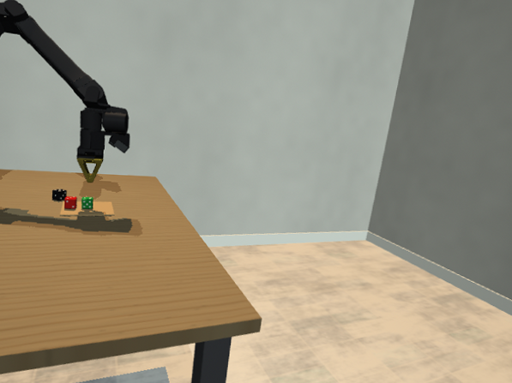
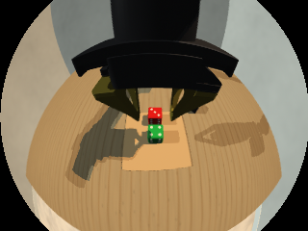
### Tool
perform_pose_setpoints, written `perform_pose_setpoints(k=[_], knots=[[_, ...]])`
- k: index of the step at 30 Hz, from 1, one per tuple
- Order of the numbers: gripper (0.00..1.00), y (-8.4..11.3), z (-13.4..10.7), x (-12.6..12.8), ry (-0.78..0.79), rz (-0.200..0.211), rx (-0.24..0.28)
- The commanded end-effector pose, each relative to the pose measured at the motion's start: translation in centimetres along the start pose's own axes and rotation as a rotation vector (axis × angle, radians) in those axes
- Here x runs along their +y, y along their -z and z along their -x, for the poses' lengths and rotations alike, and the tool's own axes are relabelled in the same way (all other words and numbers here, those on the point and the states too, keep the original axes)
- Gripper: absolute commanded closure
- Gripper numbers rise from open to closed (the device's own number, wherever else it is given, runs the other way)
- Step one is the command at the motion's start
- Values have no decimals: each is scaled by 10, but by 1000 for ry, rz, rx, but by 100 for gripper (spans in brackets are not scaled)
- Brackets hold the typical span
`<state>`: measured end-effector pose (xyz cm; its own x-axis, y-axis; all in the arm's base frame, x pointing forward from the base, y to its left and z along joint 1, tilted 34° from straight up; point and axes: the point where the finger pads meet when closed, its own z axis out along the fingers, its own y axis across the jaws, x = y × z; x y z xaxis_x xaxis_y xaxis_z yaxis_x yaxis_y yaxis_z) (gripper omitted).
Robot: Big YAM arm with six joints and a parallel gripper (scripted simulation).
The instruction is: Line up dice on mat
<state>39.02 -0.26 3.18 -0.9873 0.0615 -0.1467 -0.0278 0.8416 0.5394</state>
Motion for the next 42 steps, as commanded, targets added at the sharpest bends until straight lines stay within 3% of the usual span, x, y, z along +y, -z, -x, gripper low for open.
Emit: perform_pose_setpoints(k=[1,8,9,32,33,42], knots=[[55,27,20,1,39,-9,-45],[55,31,20,7,56,-7,-36],[0,31,22,6,61,-8,-44],[0,25,15,10,36,-4,-30],[0,18,2,11,16,1,-9],[0,14,-39,67,-335,-4,-10]])
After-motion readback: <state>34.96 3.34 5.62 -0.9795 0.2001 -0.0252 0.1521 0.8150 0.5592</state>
